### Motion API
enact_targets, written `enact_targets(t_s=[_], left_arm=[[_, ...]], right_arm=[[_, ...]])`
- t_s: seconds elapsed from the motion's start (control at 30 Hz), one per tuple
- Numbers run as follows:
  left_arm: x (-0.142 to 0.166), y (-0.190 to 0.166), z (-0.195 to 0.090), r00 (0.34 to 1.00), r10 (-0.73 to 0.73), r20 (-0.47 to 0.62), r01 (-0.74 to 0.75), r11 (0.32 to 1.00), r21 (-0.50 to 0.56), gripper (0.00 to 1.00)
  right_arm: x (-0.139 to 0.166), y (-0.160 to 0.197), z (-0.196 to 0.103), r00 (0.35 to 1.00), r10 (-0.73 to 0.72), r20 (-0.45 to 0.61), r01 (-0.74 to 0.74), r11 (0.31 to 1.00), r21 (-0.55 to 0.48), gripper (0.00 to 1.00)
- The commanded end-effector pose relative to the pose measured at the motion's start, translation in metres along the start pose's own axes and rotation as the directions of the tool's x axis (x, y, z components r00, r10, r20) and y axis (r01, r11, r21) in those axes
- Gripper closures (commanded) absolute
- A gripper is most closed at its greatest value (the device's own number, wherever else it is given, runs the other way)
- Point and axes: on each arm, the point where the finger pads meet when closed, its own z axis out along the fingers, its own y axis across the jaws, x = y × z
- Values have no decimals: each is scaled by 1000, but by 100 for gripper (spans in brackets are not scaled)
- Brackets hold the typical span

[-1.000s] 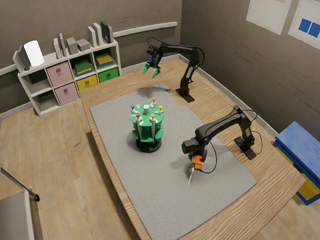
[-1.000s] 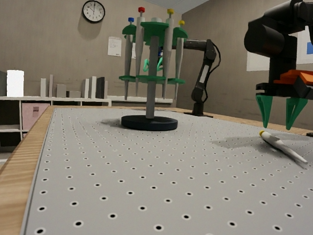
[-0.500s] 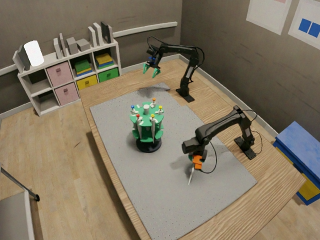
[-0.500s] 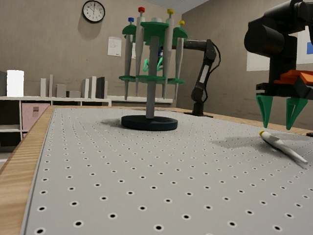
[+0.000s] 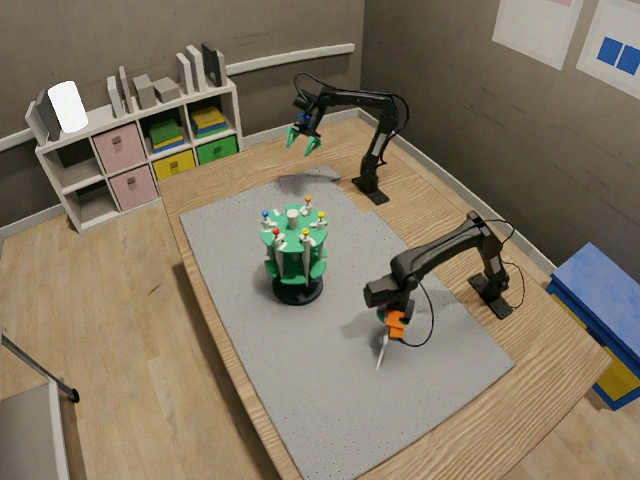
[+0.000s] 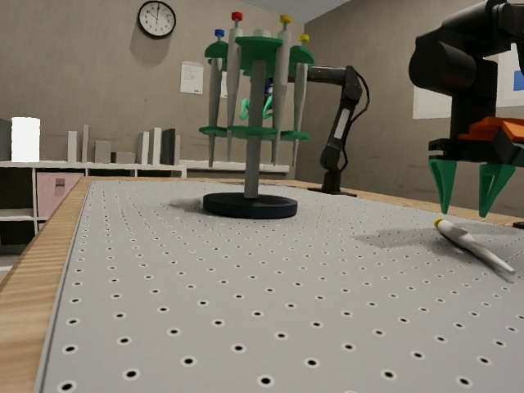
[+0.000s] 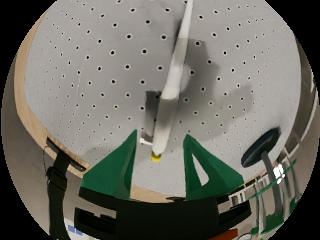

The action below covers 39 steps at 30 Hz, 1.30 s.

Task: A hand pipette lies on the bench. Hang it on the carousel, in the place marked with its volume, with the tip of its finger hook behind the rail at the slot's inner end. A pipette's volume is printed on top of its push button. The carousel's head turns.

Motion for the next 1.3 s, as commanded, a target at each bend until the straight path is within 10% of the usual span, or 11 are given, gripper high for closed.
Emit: enact_targets(t_s=[0.0,1.27], left_arm=[[-6,-10,-25,999,0,51,-2,999,47,46],[-9,-14,-26,999,0,48,-2,999,43,46]], right_arm=[[-5,-4,-1,1000,-8,23,8,1000,-2,0],[-5,-4,-1,1000,-8,23,8,1000,-2,0]])
